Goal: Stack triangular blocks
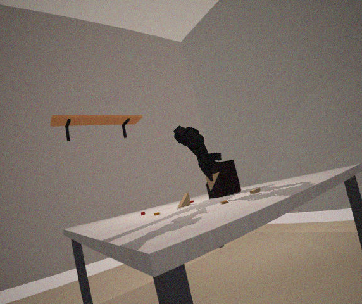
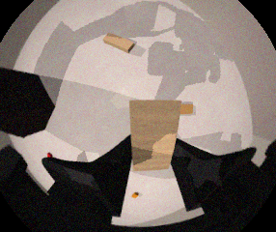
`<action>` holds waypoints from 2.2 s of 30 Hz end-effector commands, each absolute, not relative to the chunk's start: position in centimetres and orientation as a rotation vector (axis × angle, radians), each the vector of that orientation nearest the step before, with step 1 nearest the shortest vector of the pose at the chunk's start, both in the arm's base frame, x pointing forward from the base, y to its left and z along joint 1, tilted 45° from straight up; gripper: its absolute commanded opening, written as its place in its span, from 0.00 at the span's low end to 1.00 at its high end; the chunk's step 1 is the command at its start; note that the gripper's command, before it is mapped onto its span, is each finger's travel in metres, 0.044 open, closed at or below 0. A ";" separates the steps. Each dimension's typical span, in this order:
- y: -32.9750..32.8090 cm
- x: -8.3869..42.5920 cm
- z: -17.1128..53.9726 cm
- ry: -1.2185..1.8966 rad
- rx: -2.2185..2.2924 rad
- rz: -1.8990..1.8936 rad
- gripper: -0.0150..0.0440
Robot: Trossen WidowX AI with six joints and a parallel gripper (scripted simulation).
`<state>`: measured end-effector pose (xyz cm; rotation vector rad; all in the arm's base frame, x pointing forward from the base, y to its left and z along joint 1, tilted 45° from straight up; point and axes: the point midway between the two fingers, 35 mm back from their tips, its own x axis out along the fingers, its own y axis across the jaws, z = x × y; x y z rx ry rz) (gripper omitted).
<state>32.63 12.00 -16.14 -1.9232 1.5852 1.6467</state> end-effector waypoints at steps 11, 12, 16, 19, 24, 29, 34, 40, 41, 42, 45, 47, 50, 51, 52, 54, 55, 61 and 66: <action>12.6 32.9 -15.9 1.336 -2.223 2.142 0.25; 12.6 32.9 -15.8 1.315 -2.240 2.179 0.25; 12.8 33.0 -15.8 1.240 -2.296 2.305 0.25; 12.8 33.0 -15.8 1.236 -2.298 2.311 0.25; 12.6 33.1 -15.5 1.236 -2.297 2.309 0.25; 11.8 33.8 -13.8 1.236 -2.293 2.301 0.25; 10.7 34.7 -11.9 1.232 -2.292 2.299 0.25; 9.2 35.6 -9.4 1.226 -2.294 2.301 0.25; 8.9 35.7 -9.0 1.225 -2.294 2.301 0.25; 8.7 35.8 -8.6 1.224 -2.295 2.301 0.25; 7.9 36.1 -7.4 1.222 -2.296 2.302 0.25; 7.3 36.3 -6.6 1.221 -2.296 2.303 0.25; 6.5 36.5 -5.4 1.221 -2.297 2.304 0.25; 6.2 36.6 -5.0 1.221 -2.297 2.304 0.25; 5.9 36.6 -4.6 1.221 -2.298 2.304 0.25; 5.4 36.7 -3.8 1.221 -2.298 2.305 0.25; 5.1 36.8 -3.4 1.221 -2.298 2.305 0.25; 3.3 36.9 -1.1 1.223 -2.300 2.307 0.25; 1.8 36.8 0.8 1.227 -2.300 2.308 0.25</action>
